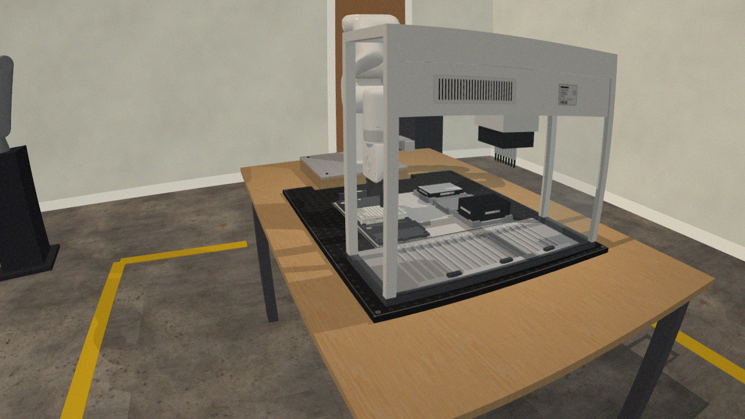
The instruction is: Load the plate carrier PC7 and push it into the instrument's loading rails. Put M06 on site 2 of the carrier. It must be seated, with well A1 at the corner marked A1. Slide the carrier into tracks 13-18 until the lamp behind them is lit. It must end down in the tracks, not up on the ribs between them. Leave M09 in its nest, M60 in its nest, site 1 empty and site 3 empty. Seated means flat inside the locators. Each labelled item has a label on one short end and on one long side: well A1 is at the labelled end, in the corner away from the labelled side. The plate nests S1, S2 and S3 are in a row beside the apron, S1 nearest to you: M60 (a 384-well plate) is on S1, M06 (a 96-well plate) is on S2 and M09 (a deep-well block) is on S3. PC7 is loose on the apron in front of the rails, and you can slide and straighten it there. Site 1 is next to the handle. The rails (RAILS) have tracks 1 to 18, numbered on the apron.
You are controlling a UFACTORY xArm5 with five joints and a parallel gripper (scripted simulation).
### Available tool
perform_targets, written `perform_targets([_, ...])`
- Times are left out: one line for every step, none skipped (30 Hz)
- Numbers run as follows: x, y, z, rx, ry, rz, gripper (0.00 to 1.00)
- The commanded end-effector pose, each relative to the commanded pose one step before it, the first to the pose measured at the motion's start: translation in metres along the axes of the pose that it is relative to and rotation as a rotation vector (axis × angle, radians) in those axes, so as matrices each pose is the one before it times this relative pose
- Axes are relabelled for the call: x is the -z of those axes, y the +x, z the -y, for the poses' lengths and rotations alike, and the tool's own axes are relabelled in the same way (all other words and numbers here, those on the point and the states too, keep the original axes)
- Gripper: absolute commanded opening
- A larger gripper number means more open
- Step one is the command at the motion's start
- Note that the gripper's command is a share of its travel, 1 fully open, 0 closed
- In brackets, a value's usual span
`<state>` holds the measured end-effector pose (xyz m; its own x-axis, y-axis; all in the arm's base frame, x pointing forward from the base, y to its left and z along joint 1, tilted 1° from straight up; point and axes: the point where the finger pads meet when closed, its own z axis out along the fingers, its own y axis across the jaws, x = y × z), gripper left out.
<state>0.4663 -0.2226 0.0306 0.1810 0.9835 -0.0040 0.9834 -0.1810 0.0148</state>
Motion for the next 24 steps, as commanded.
perform_targets([0.00524, -0.00031, -0.00133, 0.00002, -0.00378, 0.001, 1.0])
perform_targets([0.00167, 0.00001, -0.00001, 0.0, 0.0, 0.0, 1.0])
perform_targets([0.00167, 0.00001, -0.00001, 0.0, 0.0, 0.0, 1.0])
perform_targets([0.00167, 0.00001, -0.00001, 0.0, 0.0, 0.0, 1.0])
perform_targets([0.00167, 0.00001, -0.00001, 0.0, 0.0, 0.0, 1.0])
perform_targets([0.00167, 0.00001, -0.00001, 0.0, 0.0, 0.0, 1.0])
perform_targets([0.00167, 0.00001, -0.00001, 0.0, 0.0, 0.0, 1.0])
perform_targets([0.00167, 0.00001, -0.00001, 0.0, 0.0, 0.0, 1.0])
perform_targets([0.00167, 0.00001, -0.00001, 0.0, 0.0, 0.0, 1.0])
perform_targets([0.00167, 0.00001, -0.00001, 0.0, 0.0, 0.0, 1.0])
perform_targets([0.00167, 0.00001, -0.00001, 0.0, 0.0, 0.0, 1.0])
perform_targets([0.00167, 0.00001, -0.00001, 0.0, 0.0, 0.0, 1.0])
perform_targets([0.00167, 0.00001, -0.00001, 0.0, 0.0, 0.0, 1.0])
perform_targets([0.00167, 0.00001, -0.00001, 0.0, 0.0, 0.0, 1.0])
perform_targets([0.00167, 0.00001, -0.00001, 0.0, 0.0, 0.0, 1.0])
perform_targets([0.00167, 0.00001, -0.00001, 0.0, 0.0, 0.0, 1.0])
perform_targets([0.0, 0.0, 0.0, 0.0, 0.0, 0.0, 1.0])
perform_targets([0.0, 0.0, 0.0, 0.0, 0.0, 0.0, 1.0])
perform_targets([0.00167, 0.00001, -0.00001, 0.0, 0.0, 0.0, 1.0])
perform_targets([0.00167, 0.00001, -0.00001, 0.0, 0.0, 0.0, 1.0])
perform_targets([0.00167, 0.00001, -0.00001, 0.0, 0.0, 0.0, 1.0])
perform_targets([0.00167, 0.00001, -0.00001, 0.0, 0.0, 0.0, 1.0])
perform_targets([0.00167, 0.00001, -0.00001, 0.0, 0.0, 0.0, 1.0])
perform_targets([0.00167, 0.00001, -0.00001, 0.0, 0.0, 0.0, 1.0])
